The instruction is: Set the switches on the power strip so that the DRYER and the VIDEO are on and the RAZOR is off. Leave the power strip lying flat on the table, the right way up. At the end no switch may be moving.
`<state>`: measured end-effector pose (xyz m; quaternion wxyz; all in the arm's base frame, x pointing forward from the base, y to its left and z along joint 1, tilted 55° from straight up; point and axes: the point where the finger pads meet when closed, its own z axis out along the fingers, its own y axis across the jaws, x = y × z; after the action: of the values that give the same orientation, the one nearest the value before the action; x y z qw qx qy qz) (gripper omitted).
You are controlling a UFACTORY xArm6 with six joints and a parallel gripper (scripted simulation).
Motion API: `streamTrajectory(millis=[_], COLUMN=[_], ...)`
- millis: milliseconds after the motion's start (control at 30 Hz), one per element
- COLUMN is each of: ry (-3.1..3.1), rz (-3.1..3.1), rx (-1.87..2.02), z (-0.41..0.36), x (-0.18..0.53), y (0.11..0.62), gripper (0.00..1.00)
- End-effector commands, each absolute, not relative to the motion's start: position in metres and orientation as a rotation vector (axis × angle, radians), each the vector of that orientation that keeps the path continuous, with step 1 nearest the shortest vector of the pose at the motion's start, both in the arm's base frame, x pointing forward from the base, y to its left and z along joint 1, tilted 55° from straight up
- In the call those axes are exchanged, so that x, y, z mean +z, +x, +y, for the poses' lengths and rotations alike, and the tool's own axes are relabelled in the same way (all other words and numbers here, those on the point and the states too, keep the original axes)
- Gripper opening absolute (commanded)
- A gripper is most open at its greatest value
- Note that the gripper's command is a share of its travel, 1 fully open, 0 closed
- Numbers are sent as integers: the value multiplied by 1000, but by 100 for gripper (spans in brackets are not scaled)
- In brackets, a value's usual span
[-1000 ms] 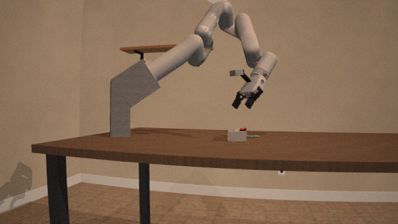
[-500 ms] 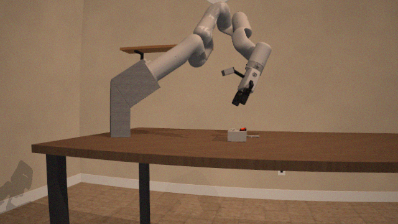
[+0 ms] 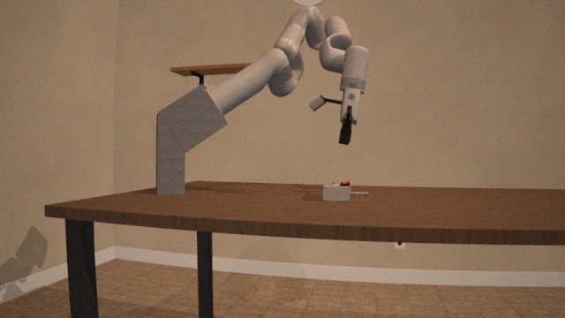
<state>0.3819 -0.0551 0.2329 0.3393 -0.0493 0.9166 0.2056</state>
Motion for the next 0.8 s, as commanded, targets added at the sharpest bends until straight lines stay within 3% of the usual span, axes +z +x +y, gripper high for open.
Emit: streamTrajectory(millis=[0, 767], ry=[-60, -3], rz=[2304, 2248], rx=[590, 615], z=[-58, -62], x=[239, 246], y=[383, 385], gripper=[100, 100])
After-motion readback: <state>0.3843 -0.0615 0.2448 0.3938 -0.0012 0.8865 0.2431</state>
